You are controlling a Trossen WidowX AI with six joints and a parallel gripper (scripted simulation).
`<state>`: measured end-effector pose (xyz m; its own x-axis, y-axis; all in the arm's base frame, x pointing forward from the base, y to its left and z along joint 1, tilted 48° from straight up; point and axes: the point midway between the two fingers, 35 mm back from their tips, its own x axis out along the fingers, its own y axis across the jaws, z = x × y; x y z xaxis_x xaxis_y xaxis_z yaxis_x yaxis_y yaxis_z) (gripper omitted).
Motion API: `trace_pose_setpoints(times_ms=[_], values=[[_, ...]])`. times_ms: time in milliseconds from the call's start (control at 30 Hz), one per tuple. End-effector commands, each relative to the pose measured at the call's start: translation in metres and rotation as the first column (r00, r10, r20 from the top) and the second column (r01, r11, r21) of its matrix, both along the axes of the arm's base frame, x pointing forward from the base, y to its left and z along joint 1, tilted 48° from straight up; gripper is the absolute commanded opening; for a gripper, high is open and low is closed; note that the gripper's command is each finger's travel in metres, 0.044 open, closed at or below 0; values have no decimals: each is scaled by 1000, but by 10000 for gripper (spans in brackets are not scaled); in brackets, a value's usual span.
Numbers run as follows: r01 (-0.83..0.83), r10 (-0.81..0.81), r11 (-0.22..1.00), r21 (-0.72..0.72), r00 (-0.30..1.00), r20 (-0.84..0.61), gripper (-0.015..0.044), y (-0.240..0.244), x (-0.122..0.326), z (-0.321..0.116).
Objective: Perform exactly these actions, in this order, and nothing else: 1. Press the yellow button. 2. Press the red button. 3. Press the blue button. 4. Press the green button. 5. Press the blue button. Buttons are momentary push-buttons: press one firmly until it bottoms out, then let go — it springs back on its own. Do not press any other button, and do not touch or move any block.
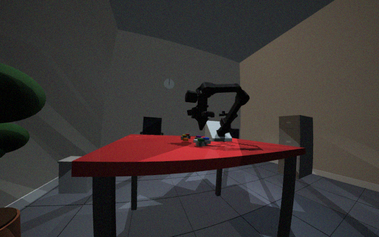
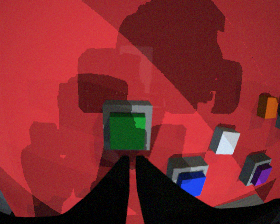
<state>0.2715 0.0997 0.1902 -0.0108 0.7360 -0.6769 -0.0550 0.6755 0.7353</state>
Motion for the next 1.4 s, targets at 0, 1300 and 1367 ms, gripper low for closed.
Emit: trace_pose_setpoints(times_ms=[0, 1300, 1367], values=[[-7, 7, 1000, 7, 1000, -12, 20, 19, -3, -15], [-7, 7, 1000, 8, 1000, -11, 20, 44, -4, -37], [-7, 7, 1000, 8, 1000, -11, 20, 44, -4, -37]])
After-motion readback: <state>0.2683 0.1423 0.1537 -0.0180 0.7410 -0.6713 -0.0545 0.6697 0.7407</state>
